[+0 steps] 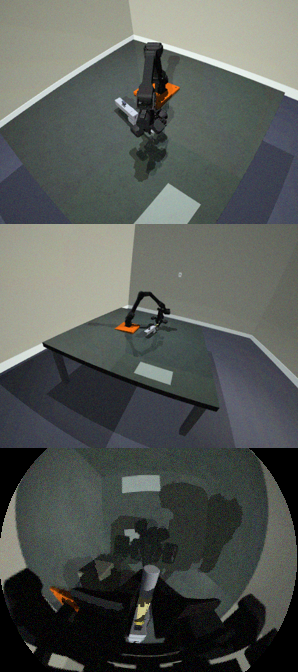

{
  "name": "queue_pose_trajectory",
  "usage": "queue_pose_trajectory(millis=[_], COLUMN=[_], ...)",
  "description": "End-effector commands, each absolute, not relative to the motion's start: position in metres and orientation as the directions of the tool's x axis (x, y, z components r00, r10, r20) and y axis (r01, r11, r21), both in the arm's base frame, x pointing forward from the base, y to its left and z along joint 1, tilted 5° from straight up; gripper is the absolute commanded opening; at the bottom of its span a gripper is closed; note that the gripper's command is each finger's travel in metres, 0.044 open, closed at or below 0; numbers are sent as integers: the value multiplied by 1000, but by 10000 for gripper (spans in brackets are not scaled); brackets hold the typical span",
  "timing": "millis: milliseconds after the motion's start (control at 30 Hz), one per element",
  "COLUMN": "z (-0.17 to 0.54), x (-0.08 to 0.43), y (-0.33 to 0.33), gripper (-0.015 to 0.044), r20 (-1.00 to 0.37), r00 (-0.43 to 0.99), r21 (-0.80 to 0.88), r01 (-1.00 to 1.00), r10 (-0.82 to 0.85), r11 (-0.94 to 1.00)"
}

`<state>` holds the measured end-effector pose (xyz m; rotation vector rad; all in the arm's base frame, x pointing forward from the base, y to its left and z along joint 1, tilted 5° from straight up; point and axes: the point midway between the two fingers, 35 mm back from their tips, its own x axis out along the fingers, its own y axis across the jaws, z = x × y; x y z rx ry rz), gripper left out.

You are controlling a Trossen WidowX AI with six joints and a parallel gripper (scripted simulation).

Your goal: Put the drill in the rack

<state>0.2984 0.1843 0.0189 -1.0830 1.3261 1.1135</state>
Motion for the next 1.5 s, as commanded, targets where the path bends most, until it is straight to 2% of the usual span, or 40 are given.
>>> queue_pose_trajectory(millis=[0, 1467], z=[21, 35], x=[299, 296], y=[185, 179], gripper=[0, 0], r20=[-999, -999], r00=[-52, -52], r21=[48, 49], r01=[-985, -985], r10=[-16, -16], r11=[163, 163])
